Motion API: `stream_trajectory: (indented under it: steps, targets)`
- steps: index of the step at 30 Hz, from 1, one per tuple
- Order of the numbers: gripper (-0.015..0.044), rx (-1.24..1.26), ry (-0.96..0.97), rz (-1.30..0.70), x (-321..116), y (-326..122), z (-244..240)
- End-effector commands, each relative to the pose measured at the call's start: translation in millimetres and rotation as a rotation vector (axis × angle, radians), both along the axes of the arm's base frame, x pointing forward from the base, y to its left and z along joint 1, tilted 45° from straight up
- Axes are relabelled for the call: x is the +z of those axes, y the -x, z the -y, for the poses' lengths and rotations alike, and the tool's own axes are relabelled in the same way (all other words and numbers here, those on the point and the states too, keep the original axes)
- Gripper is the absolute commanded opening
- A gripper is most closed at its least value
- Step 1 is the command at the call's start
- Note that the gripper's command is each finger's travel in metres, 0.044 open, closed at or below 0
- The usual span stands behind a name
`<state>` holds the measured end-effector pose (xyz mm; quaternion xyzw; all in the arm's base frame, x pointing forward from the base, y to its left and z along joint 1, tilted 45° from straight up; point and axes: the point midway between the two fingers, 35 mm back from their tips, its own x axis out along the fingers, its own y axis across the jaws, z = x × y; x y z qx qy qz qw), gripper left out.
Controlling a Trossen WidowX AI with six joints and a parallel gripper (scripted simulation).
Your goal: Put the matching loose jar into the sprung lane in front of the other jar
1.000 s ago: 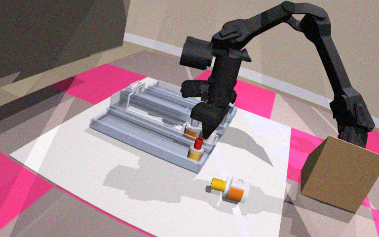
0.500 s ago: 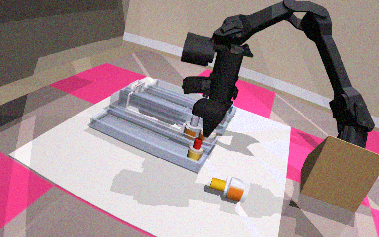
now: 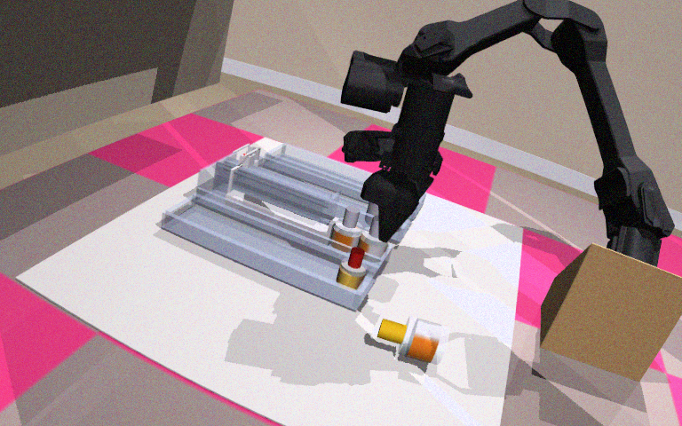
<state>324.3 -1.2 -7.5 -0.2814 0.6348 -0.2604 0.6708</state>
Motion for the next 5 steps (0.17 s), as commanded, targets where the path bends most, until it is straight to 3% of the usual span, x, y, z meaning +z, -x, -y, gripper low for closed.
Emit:
stream_trajectory:
  steps: [1, 5]
  targets:
    - [0.0281, -0.004, -0.002, -0.006, -3, 16, 0]
    - [0.0281, -0.004, -0.002, -0.006, -3, 30, 1]
